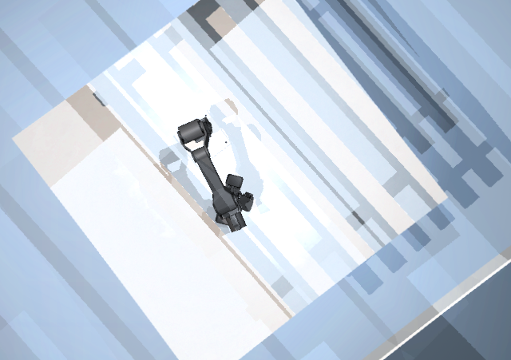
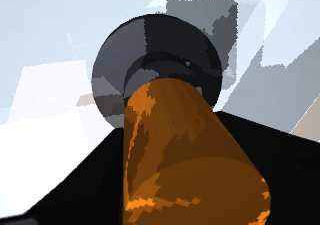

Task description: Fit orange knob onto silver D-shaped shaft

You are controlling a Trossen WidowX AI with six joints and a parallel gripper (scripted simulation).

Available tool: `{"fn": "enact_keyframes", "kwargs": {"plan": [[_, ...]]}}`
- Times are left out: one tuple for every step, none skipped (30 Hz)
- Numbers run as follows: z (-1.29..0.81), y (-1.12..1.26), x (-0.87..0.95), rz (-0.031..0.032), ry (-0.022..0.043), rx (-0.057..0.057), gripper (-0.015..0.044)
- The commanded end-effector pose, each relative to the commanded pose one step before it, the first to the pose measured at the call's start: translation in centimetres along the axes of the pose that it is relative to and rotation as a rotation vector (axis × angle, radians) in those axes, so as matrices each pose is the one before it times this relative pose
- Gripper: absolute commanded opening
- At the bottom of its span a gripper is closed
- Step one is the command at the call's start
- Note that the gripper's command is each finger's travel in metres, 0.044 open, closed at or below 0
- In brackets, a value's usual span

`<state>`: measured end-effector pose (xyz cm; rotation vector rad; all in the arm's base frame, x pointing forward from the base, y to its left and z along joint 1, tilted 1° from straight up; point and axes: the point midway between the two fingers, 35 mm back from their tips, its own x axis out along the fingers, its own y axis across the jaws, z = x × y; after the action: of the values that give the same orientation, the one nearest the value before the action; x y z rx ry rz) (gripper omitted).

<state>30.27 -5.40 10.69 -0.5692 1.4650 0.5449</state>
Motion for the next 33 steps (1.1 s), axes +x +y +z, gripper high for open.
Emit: {"fn": "enact_keyframes", "kwargs": {"plan": [[0.01,-0.008,-0.323,-0.00315,-0.00315,0.0521,0.0],[0.011,-0.011,-0.01,-0.00001,-0.00001,0.0323,0.0],[0.02,-0.018,-0.007,-0.00002,-0.00002,0.0386,0.0],[0.036,-0.029,0.005,-0.00003,-0.00003,0.0435,0.0],[0.05,-0.034,0.029,-0.00003,-0.00004,0.0307,0.0],[0.05,-0.027,0.052,-0.00002,-0.00004,0.0104,0.0],[0.013,-0.001,0.057,0.0,-0.00001,0.0,0.0],[0.004,0.004,0.053,0.0,0.0,0.0,0.0],[0.005,0.0,0.029,0.0,0.0,0.0,0.0],[0.007,-0.005,0.008,0.0,-0.00001,0.0,0.0],[0.005,-0.004,0.079,0.0,0.0,0.0,0.0],[0.014,-0.013,0.076,-0.00001,-0.00001,0.0,0.0],[0.0,0.0,0.0,0.0,0.0,0.0,0.0],[-0.03,0.017,0.017,0.00001,0.00002,0.0,0.0],[-0.017,0.012,0.032,0.00001,0.00001,0.0,0.0],[-0.031,0.021,0.036,0.00002,0.00002,0.0,0.0],[-0.02,0.012,0.043,0.00001,0.00002,0.0,0.0],[-0.002,-0.002,0.052,0.0,0.0,0.0,0.0],[-0.009,0.003,-0.062,0.0,0.00001,0.0,0.0],[0.0,0.0,0.0,0.0,0.0,0.0,0.0],[-0.016,0.005,0.0,0.0,0.00001,0.0,0.0],[0.0,0.0,0.0,0.0,0.0,0.0,0.0],[-0.013,0.003,0.06,0.0,0.00001,0.0,0.0],[0.0,0.0,0.0,0.0,0.0,0.0,0.0],[0.0,0.0,0.0,0.0,0.0,0.0,0.0],[0.0,0.0,0.0,0.0,0.0,0.0,0.0],[0.0,0.0,0.0,0.0,0.0,0.0,0.0],[0.001,-0.009,-0.116,-0.00001,0.0,0.0,0.0],[0.001,-0.01,-0.108,-0.00001,0.0,0.0,0.0],[0.004,-0.013,-0.108,-0.00001,0.0,0.0,0.0],[0.011,-0.009,-0.064,-0.00001,-0.00001,0.0,0.0],[0.009,-0.002,-0.069,0.0,-0.00001,0.0,0.0],[0.014,-0.002,-0.067,0.0,-0.00001,0.0,0.0]]}}
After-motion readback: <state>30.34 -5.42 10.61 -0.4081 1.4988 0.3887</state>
